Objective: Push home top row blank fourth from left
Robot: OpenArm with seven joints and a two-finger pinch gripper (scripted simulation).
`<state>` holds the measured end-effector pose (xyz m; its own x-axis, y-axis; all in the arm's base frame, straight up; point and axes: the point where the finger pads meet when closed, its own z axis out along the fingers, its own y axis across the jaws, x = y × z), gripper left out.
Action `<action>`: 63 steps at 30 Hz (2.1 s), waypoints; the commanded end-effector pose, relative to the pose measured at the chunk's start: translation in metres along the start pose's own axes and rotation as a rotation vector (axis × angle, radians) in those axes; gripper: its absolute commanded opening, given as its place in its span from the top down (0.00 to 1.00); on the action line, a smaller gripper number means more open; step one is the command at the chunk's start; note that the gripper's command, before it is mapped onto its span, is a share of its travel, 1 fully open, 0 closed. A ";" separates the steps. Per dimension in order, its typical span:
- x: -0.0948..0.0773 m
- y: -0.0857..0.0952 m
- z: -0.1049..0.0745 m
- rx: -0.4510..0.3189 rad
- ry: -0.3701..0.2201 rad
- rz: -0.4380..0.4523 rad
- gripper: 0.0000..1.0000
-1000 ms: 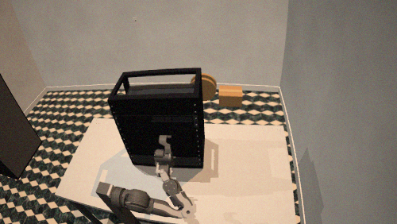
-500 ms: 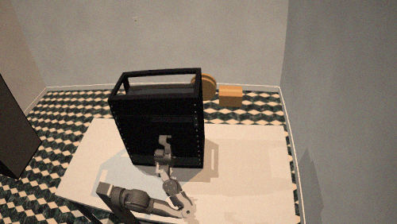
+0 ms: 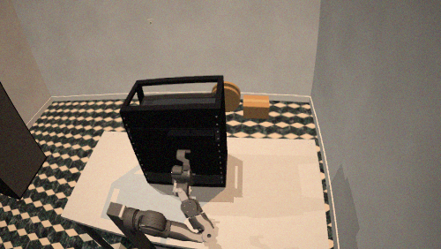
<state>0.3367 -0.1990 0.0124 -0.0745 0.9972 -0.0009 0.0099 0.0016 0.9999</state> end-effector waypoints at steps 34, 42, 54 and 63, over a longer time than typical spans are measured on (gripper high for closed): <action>-0.021 0.065 -0.010 -0.003 -0.003 0.000 0.00; -0.021 0.065 -0.010 -0.003 -0.003 0.000 0.00; -0.021 0.065 -0.010 -0.003 -0.003 0.000 0.00; -0.021 0.065 -0.010 -0.003 -0.003 0.000 0.00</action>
<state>0.3290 -0.2212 0.0784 -0.0699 0.9976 0.0021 0.0028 -0.0019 1.0000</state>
